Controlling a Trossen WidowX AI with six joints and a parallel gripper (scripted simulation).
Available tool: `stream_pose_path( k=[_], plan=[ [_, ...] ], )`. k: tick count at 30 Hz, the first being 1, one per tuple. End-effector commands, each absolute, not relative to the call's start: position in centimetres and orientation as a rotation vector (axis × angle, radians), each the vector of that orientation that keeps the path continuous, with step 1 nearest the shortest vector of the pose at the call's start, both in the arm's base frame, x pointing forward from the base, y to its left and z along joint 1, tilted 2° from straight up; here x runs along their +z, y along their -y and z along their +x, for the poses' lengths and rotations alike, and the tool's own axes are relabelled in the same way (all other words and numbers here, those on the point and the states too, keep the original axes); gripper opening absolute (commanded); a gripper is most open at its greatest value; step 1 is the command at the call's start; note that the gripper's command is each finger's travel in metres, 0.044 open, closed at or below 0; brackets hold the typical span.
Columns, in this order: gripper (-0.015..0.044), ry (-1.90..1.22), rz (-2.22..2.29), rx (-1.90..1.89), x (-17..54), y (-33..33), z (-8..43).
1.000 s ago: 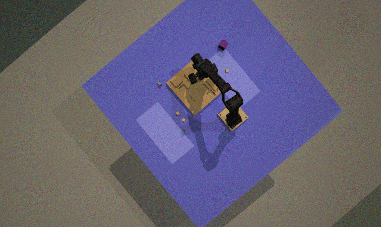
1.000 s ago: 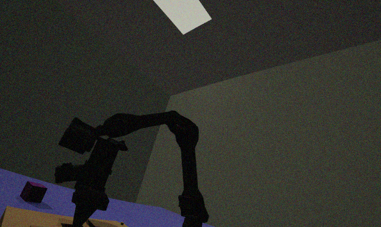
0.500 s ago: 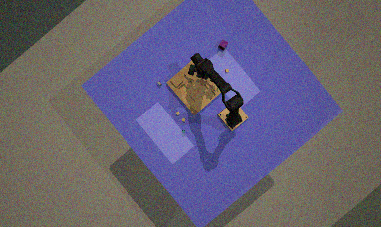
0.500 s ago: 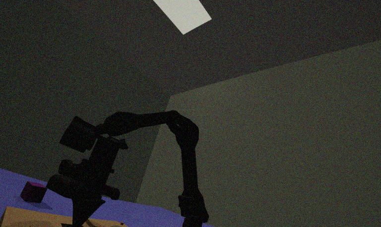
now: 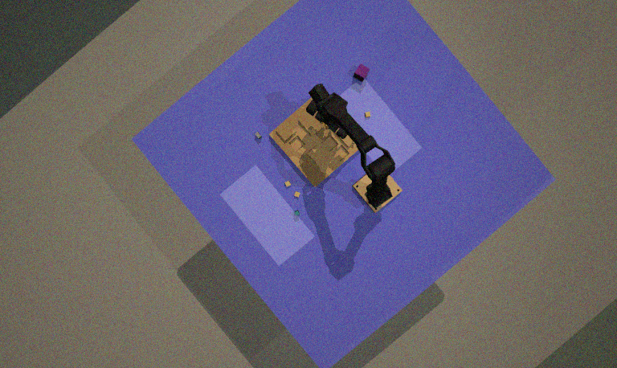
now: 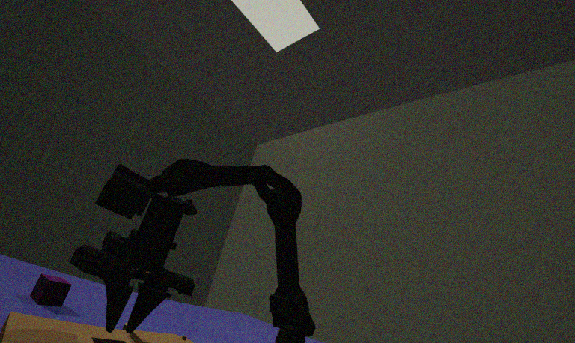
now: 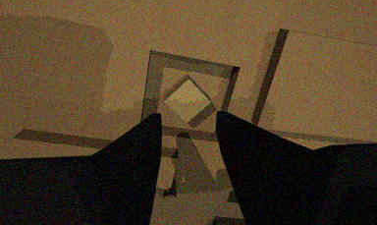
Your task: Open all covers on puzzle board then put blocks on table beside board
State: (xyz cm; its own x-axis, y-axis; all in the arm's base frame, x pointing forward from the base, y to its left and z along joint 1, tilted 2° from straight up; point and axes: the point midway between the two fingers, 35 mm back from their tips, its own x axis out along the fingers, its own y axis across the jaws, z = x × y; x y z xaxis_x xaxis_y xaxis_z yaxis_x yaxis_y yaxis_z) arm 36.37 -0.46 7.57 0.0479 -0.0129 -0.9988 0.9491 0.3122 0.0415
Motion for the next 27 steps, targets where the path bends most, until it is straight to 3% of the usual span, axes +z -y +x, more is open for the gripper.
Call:
stream_pose_path(
  k=[1, 13, 27],
  plan=[
    [0.0144, -1.242, 1.075, -1.039, 8.7, 0.5, 36.4],
    [0.0144, -1.09, 1.323, -1.275, 11.5, 0.4, 36.1],
    [0.0144, -1.088, 1.327, -1.278, 10.0, 0.5, 36.3]
  ],
)
